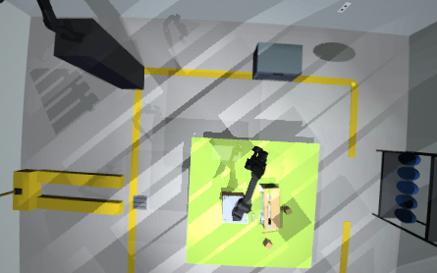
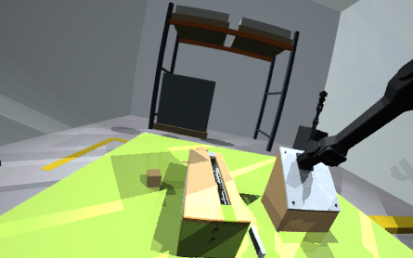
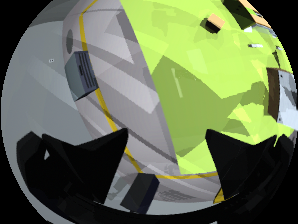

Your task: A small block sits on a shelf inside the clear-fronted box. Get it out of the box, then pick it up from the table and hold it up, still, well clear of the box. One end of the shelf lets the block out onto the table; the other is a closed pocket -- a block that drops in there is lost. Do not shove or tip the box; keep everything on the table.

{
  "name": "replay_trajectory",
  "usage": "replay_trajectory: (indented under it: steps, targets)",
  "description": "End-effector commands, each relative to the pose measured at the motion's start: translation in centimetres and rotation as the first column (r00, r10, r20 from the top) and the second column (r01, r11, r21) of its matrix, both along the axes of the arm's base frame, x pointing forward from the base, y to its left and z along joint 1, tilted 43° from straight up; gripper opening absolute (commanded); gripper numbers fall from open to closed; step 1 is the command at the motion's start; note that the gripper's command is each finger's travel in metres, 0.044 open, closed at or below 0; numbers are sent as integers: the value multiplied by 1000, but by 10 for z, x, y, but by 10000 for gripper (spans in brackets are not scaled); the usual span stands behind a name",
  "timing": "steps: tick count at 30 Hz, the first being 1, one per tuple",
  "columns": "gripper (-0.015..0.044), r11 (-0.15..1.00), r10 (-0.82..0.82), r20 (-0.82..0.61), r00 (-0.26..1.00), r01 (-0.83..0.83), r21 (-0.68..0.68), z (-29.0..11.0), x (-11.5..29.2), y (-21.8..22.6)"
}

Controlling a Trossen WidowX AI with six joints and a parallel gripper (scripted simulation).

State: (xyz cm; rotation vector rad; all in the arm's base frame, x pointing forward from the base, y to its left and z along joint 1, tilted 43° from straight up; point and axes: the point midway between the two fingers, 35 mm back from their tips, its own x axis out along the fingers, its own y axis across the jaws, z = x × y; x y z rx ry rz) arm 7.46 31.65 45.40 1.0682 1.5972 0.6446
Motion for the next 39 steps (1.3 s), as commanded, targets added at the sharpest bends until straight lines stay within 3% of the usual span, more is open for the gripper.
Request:
replay_trajectory:
  steps: [1, 9, 19, 28, 35, 39]
  targets:
    - [400, 995, -54, 2, 999, 54, -89, -39, 48, 9]
    - [400, 944, -198, -86, 976, 167, -283, -142, 160, -11]
    - [400, 863, -396, -279, 875, 251, -439, -269, 247, -102]
    - [400, 849, -467, -439, 768, 251, -465, -350, 258, -178]
    - [400, 877, -475, -606, 638, 282, -390, -417, 235, -248]
    - [400, 867, -479, -748, 460, 383, -319, -451, 207, -288]
